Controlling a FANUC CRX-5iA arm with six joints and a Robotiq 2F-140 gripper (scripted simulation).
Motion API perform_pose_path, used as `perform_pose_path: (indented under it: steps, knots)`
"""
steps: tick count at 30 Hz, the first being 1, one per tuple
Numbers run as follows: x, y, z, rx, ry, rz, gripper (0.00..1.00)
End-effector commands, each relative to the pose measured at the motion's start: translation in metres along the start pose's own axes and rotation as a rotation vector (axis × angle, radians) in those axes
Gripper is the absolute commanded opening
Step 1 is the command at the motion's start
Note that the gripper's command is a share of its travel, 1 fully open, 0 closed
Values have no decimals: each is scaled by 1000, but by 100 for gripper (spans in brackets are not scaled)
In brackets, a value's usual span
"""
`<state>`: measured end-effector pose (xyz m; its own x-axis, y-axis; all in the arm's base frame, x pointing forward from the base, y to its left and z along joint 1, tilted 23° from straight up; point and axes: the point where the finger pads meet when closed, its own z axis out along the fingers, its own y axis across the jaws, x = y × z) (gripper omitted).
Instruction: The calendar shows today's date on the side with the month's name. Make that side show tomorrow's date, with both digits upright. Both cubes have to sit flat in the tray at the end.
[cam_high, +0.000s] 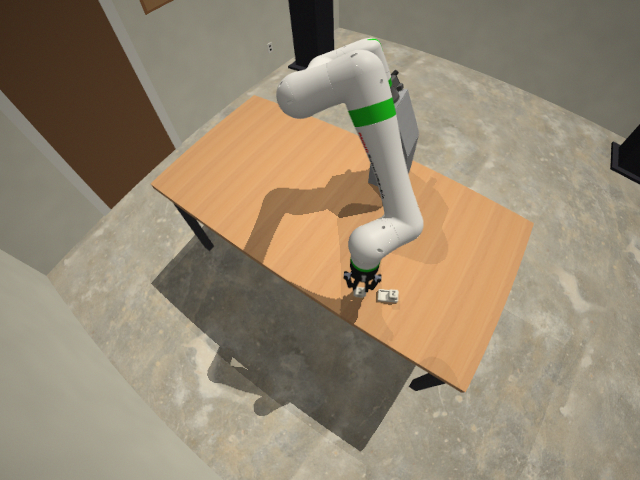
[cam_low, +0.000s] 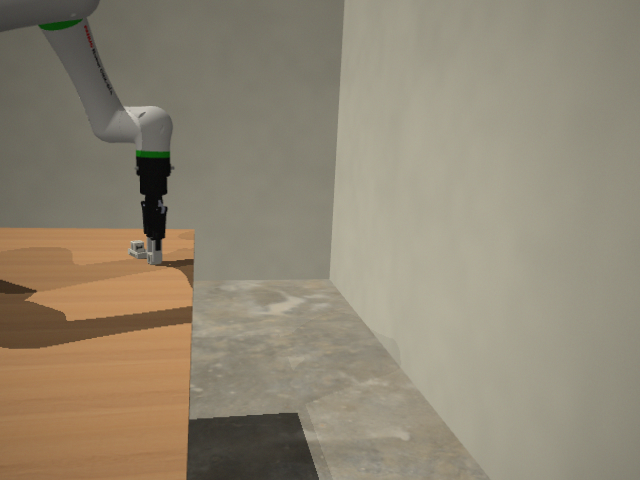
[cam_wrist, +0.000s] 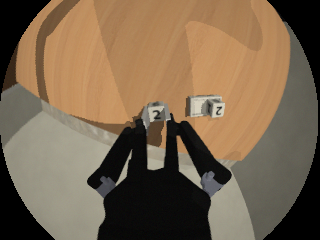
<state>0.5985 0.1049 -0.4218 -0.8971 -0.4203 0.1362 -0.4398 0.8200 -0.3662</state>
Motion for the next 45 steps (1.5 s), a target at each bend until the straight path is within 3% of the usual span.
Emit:
perform_pose_path:
  steps: [1,18,34,45]
  knots:
    - [0,0,0,0,0,0,25]
    - [0,0,0,0,0,0,36]
    - [0,0,-5,0,0,0,36]
    - [0,0,-55,0,0,0,36]
